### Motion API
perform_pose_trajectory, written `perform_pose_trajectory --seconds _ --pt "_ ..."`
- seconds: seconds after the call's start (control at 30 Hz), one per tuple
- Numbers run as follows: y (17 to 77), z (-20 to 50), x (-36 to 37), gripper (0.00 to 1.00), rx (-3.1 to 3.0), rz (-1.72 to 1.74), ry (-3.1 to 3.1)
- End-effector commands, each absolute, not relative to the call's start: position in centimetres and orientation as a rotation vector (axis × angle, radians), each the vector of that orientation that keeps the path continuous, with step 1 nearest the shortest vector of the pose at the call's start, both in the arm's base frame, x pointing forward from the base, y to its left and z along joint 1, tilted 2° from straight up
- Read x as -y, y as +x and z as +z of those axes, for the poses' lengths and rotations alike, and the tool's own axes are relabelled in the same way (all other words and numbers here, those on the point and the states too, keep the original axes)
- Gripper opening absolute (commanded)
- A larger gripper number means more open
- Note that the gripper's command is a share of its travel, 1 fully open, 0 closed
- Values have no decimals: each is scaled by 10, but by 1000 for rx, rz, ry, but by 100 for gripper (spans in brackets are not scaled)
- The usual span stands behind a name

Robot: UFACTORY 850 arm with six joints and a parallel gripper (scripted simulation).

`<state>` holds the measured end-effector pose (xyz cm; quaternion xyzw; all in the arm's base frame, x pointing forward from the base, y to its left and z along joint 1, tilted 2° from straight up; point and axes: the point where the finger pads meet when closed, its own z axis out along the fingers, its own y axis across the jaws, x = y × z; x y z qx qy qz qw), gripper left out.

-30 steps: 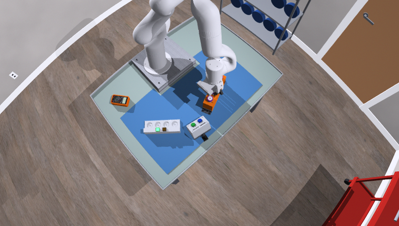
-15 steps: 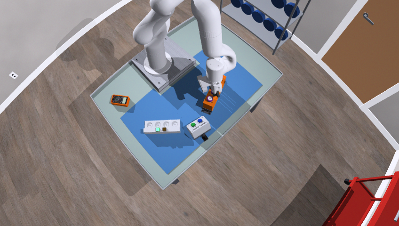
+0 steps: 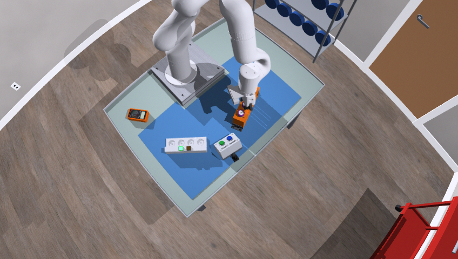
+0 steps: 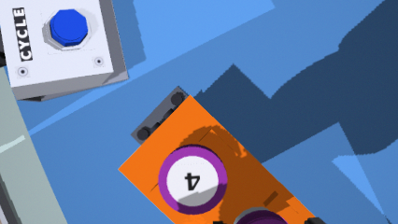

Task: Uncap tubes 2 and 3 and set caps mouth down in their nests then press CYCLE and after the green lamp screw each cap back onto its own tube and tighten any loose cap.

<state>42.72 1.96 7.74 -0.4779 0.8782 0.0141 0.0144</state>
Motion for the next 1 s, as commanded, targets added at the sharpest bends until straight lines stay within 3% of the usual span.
perform_pose_trajectory --seconds 0.0,0.37,0.63,0.97 --pt "428 87 -19 46 -2734 41 -1488" --pt "428 115 -18 46 -2734 41 -1488" --pt "415 117 -75 46 -2190 26 -2203" --pt "406 119 -120 46 -1642 13 -2633"
